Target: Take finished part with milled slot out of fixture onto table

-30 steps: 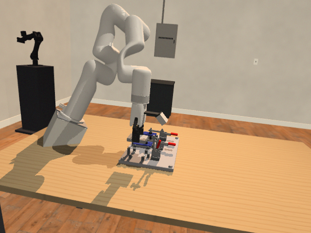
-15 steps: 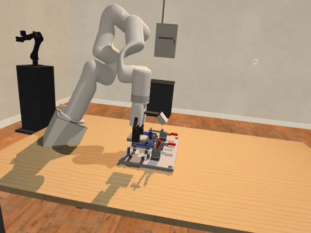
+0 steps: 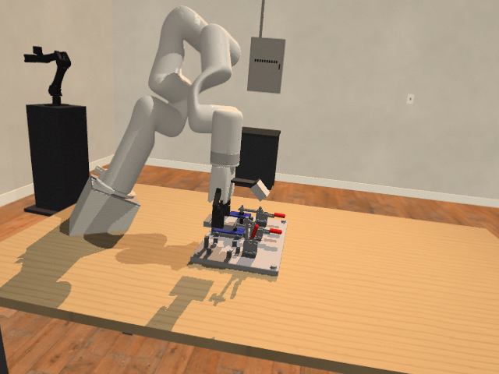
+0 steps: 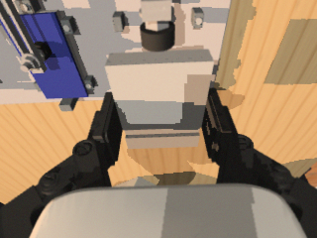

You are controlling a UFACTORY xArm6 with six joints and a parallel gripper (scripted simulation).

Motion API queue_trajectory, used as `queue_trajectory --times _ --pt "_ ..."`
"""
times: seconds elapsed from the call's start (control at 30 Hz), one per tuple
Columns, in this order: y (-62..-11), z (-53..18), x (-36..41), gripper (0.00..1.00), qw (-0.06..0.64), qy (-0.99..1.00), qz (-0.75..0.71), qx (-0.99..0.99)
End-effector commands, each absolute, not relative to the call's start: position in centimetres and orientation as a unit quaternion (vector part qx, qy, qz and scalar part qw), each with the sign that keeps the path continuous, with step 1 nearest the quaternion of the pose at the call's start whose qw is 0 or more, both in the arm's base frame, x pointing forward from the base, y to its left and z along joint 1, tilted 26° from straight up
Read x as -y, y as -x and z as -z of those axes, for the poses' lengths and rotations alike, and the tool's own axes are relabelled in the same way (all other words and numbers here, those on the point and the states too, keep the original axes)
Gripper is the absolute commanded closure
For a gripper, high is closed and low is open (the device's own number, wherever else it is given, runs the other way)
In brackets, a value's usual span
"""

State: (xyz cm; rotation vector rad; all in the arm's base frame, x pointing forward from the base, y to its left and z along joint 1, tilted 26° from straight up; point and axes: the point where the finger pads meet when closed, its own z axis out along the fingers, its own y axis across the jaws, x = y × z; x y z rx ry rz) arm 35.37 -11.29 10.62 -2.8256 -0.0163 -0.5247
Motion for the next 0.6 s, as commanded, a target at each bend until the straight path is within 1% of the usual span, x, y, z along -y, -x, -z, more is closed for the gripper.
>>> queue_trajectory --times 0.0,0.57 --pt "-35.5 -10.7 11.4 1.00 0.133 0.974 0.182 0.006" --pt "-35.5 -10.4 12.6 1.00 0.133 0.974 0.182 0.006"
